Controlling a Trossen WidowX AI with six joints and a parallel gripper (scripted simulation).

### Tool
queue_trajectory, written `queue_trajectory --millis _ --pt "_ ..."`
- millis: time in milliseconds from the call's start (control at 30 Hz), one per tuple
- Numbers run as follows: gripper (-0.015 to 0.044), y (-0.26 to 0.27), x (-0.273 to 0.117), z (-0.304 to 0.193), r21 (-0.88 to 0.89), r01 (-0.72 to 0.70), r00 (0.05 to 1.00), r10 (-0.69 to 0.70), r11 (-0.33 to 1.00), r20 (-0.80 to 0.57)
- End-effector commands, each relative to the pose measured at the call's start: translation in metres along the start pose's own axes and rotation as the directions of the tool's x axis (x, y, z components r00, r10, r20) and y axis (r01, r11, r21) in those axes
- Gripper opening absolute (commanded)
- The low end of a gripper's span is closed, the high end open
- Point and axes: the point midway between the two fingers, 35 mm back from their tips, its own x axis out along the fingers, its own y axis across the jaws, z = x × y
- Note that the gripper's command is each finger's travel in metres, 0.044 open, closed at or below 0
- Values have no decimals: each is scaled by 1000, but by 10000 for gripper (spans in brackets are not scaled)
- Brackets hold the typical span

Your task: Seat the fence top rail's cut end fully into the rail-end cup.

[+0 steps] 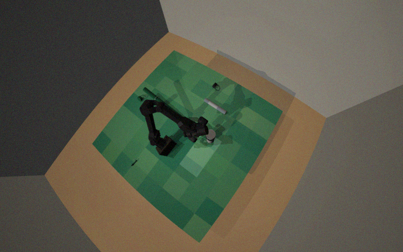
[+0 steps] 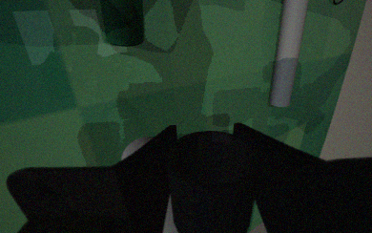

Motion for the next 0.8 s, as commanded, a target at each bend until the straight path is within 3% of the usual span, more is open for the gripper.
queue_trajectory --millis 0,333,767 --pt "0 -1 0 0 4 2 1000 -2 1000 -6" --pt "0 0 0 0 1 0 1000 0 1000 0" --pt "341 -3 -4 4 0 0 1000 0 1000 0"
